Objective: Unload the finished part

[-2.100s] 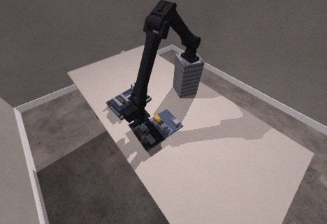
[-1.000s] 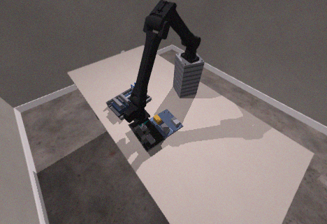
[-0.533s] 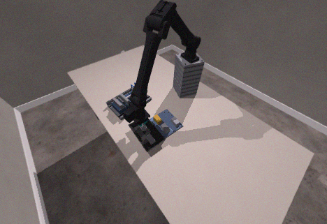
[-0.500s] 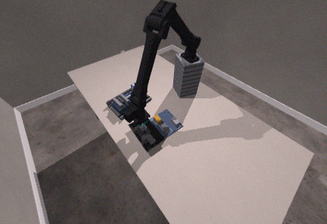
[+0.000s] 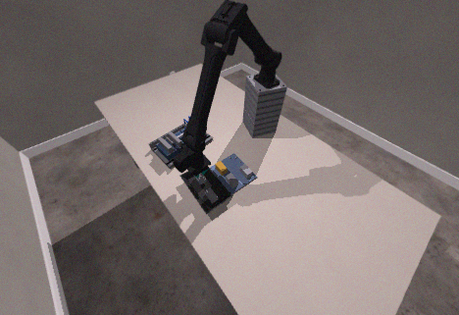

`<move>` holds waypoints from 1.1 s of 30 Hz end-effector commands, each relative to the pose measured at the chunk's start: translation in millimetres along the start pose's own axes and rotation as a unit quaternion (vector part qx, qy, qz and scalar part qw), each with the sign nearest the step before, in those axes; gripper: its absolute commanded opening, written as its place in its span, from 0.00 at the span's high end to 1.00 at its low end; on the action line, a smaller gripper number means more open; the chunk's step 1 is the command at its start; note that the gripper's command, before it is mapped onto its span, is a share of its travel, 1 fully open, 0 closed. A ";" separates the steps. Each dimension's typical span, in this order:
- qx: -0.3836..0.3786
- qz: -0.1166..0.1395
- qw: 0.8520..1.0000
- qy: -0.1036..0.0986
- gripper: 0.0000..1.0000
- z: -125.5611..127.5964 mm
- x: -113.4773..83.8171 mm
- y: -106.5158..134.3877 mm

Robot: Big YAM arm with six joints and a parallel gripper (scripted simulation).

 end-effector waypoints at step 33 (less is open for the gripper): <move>0.000 0.006 1.000 -0.015 1.00 20.0 -9.1 12.5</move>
Point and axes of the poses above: the point where the finger pads meet when closed, its own x axis out along the fingers, its own z axis across the jaws, y = z × x, the point moved 2 cm from there along -x, back along the fingers, and after that the axes turned 15 degrees about x, right-handed, at the moved point
